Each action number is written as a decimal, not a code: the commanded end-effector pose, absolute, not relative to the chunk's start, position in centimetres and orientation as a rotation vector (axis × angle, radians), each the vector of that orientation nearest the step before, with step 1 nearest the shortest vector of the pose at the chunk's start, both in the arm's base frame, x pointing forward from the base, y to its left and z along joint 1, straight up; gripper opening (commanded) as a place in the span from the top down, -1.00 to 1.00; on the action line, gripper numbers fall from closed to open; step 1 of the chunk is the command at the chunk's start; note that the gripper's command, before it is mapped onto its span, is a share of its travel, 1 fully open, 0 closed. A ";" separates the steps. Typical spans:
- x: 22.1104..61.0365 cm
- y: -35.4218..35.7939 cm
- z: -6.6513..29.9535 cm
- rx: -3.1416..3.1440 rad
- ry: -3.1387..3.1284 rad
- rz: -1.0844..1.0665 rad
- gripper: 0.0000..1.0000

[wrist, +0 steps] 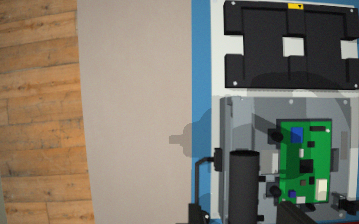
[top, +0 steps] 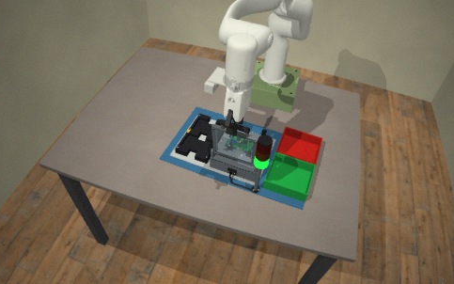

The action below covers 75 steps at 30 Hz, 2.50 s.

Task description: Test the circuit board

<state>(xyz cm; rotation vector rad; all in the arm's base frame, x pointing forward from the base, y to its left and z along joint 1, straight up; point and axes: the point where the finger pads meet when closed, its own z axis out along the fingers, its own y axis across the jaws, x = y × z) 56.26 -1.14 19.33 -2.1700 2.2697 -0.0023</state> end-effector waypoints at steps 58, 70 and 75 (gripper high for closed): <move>49.6 -0.8 24.8 -2.168 2.267 -0.008 -1.00; 43.9 -0.6 24.7 -2.168 2.267 -0.008 -1.00; 43.0 -0.5 24.7 -2.168 2.267 -0.008 -1.00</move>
